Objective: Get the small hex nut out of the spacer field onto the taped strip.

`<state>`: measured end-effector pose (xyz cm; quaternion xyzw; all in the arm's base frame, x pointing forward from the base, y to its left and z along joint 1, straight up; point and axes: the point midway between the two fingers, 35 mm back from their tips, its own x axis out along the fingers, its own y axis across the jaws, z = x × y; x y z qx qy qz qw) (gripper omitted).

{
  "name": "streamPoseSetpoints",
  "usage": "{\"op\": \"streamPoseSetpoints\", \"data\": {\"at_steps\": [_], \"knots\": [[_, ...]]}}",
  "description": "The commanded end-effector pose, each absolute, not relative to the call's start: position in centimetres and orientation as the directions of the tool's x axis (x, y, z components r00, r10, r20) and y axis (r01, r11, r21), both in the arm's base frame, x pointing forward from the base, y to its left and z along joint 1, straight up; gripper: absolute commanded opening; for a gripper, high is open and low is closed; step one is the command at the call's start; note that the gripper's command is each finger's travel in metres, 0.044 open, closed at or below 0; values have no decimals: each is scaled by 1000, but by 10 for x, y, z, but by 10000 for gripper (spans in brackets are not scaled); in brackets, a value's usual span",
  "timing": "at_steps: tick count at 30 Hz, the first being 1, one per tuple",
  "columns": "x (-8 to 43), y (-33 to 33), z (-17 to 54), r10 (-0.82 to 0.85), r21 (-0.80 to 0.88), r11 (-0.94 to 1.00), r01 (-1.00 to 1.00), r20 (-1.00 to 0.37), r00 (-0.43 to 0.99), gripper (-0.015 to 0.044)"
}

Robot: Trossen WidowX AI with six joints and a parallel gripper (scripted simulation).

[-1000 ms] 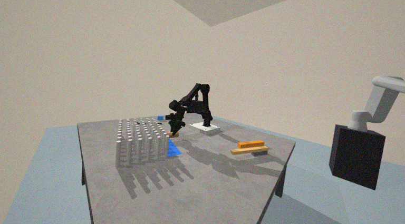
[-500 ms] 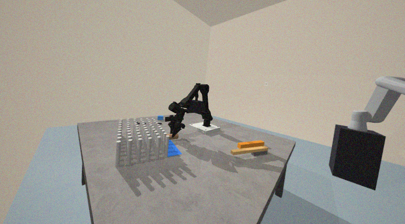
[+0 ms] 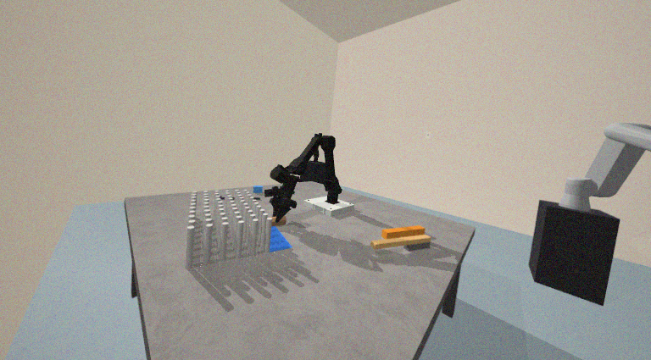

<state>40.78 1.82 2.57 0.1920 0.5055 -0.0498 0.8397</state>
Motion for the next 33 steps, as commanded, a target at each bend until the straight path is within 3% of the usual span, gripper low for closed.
{"op": "streamPoseSetpoints", "data": {"at_steps": [1,33], "knots": [[408,19,25,115,275,922,275,-868,483,0],[390,21,25,114,274,921,277,-869,481,0]]}}
